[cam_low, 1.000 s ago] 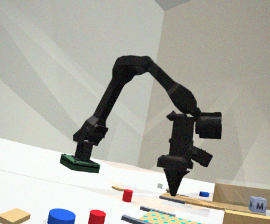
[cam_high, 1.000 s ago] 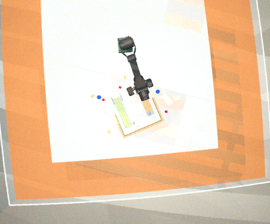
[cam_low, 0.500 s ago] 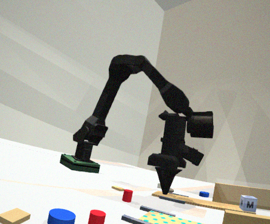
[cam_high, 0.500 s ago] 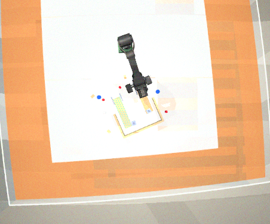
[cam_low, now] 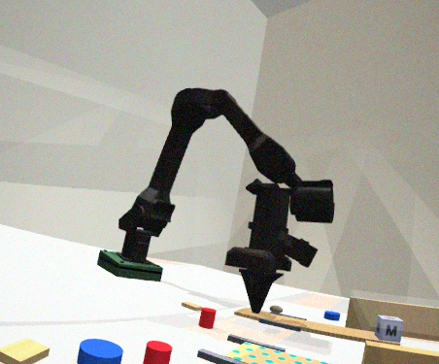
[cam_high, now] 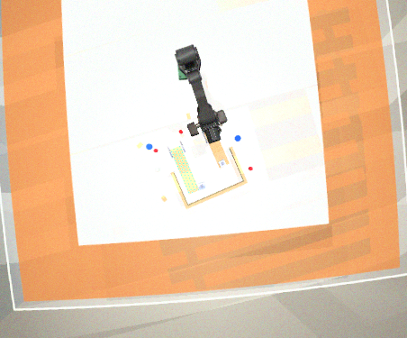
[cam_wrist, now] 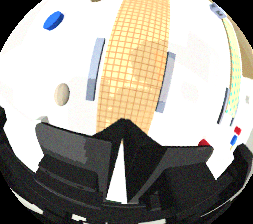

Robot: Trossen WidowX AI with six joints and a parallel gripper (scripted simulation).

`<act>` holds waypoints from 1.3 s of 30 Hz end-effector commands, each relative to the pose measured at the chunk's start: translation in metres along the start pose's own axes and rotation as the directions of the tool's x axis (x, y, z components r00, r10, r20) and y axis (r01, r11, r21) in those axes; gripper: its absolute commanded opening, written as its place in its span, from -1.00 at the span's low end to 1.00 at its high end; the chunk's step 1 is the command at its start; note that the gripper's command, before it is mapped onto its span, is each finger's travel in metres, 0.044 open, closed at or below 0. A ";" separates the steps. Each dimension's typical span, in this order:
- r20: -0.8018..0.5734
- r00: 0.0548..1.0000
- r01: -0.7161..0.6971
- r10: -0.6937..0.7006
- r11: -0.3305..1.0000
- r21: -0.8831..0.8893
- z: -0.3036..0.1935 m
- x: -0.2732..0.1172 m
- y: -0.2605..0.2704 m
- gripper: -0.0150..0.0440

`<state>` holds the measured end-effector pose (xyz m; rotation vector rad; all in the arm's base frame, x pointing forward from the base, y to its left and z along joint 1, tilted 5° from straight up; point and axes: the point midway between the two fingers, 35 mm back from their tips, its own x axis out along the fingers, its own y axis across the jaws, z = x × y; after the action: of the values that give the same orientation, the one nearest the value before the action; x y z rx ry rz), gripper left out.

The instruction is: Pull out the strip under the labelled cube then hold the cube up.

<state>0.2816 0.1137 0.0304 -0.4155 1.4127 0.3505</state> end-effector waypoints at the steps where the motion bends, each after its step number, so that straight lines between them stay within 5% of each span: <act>1: -0.027 1.000 -0.004 0.004 1.000 -0.006 -0.013 0.005 0.001 -0.49; 39: -0.031 0.999 -0.004 0.004 1.000 -0.007 -0.070 0.004 0.001 -0.49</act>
<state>0.2316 0.0860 0.0253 -0.4166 1.4127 0.3496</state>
